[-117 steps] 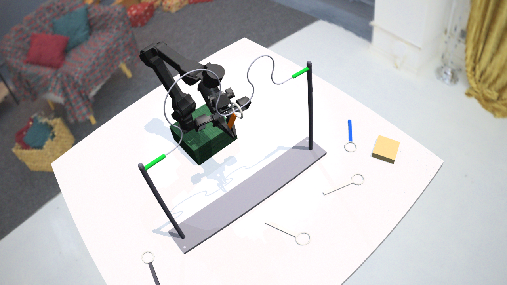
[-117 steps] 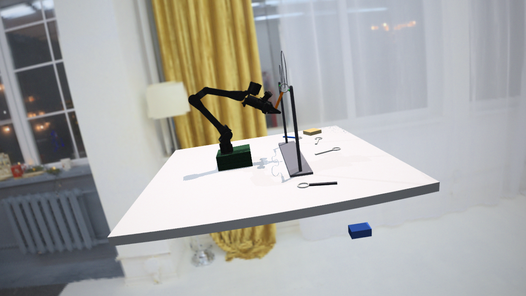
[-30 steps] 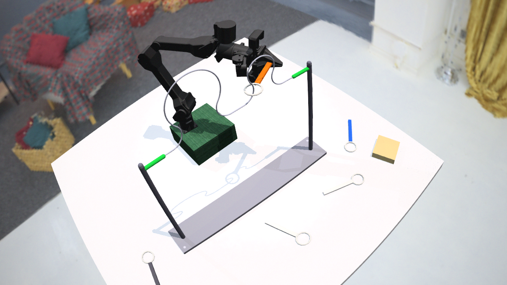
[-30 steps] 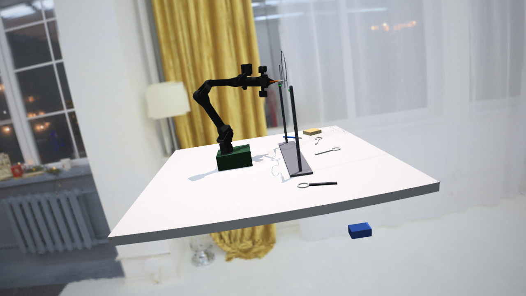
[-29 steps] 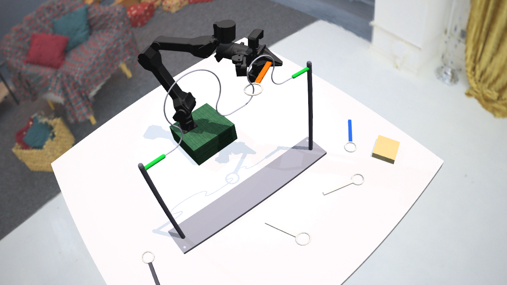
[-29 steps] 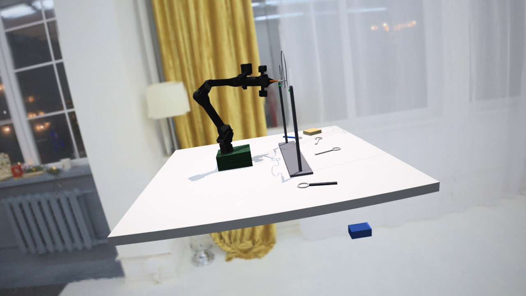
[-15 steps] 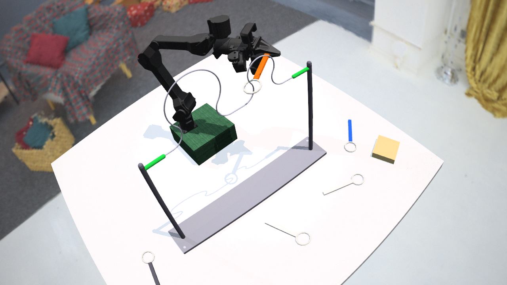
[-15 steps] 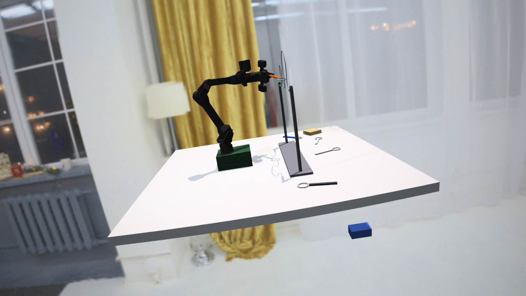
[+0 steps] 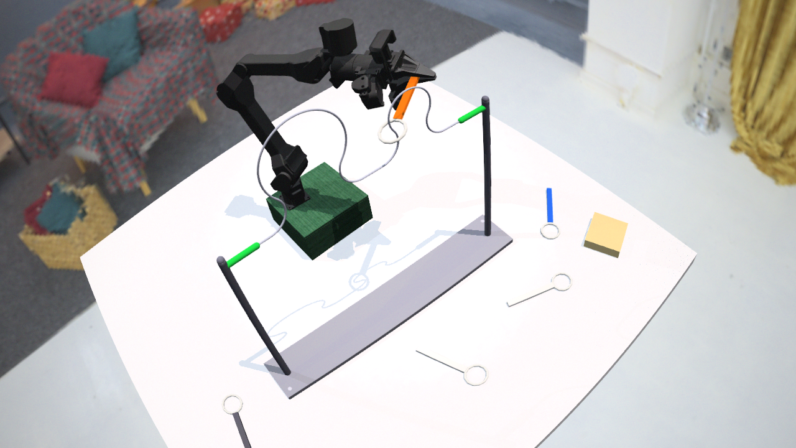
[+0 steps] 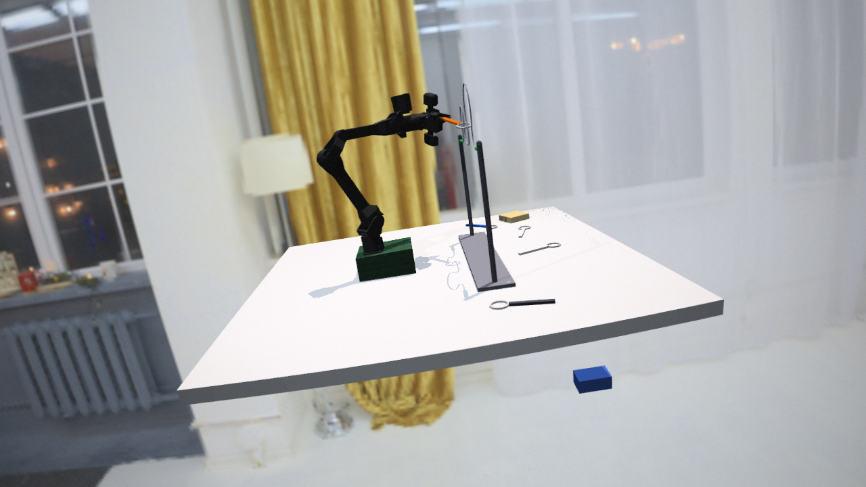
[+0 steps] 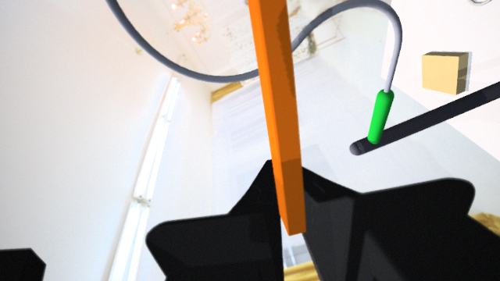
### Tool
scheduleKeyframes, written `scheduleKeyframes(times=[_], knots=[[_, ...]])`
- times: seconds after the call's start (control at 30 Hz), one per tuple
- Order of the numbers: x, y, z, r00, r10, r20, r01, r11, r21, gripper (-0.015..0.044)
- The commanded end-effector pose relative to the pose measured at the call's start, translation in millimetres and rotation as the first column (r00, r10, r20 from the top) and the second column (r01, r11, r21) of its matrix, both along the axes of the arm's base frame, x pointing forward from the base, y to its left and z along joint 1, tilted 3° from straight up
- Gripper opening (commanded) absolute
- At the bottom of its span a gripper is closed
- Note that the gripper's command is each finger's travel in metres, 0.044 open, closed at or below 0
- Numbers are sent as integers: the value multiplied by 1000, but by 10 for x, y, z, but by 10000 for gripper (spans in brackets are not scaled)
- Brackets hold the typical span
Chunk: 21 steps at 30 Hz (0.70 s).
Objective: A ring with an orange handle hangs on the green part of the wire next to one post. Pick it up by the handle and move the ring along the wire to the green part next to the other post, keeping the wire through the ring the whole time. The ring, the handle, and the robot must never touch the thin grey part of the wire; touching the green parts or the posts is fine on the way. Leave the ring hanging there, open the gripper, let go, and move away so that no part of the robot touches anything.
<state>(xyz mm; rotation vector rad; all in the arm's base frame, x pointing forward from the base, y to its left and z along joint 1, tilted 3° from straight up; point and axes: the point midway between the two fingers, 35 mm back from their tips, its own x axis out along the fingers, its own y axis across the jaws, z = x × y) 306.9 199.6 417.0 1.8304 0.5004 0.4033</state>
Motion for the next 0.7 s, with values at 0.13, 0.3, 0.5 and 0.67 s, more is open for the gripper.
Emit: scheduleKeyframes(times=[0.13, 0.3, 0.5, 0.67], knots=[[-9, -1, 11, 1000, 6, 10, -5, 997, -77, -150], [-10, 9, -38, 1000, 8, 13, -6, 987, -160, -150], [-12, 18, -118, 1000, 12, 17, -6, 961, -276, -150], [-13, 19, -195, 1000, 15, 20, -6, 926, -377, -150]])
